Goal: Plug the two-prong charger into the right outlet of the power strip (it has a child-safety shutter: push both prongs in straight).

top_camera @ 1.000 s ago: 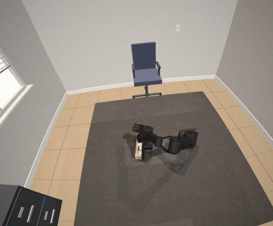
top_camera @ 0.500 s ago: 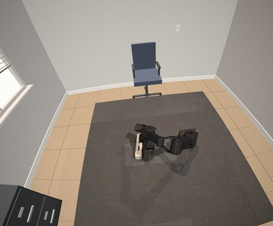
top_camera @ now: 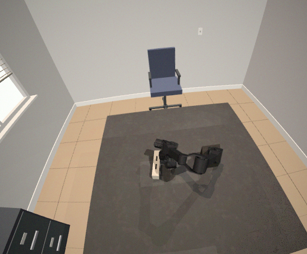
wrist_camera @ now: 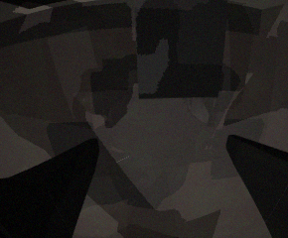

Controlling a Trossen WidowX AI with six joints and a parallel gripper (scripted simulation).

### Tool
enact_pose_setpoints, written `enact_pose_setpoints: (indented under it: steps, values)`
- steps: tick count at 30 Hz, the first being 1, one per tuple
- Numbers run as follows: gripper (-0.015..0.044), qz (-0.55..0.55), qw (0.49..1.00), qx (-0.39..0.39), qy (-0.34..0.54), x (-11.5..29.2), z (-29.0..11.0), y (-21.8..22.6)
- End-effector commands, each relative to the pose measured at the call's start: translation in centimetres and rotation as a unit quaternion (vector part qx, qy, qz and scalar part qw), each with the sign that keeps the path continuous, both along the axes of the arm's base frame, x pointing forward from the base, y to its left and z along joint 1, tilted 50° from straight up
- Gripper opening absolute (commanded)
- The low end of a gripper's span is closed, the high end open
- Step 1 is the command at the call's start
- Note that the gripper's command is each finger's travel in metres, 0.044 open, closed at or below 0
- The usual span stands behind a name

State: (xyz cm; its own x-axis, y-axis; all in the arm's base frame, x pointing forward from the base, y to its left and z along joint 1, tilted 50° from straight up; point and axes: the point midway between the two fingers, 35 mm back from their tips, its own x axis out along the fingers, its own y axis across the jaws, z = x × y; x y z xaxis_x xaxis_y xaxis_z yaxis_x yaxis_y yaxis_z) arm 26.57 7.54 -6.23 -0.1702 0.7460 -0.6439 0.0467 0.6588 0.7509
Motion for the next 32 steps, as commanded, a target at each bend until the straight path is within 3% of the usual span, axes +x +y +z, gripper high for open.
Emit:
enact_pose_setpoints:
  steps: [1,11,32]
  values:
    - [0.044,-0.004,1.0,-0.001,-0.004,0.1,0.1,-0.1]
    - [0.044,-0.221,0.955,-0.014,-0.197,2.6,4.7,-5.8]
    - [0.044,-0.225,0.953,-0.014,-0.201,2.6,4.8,-5.9]
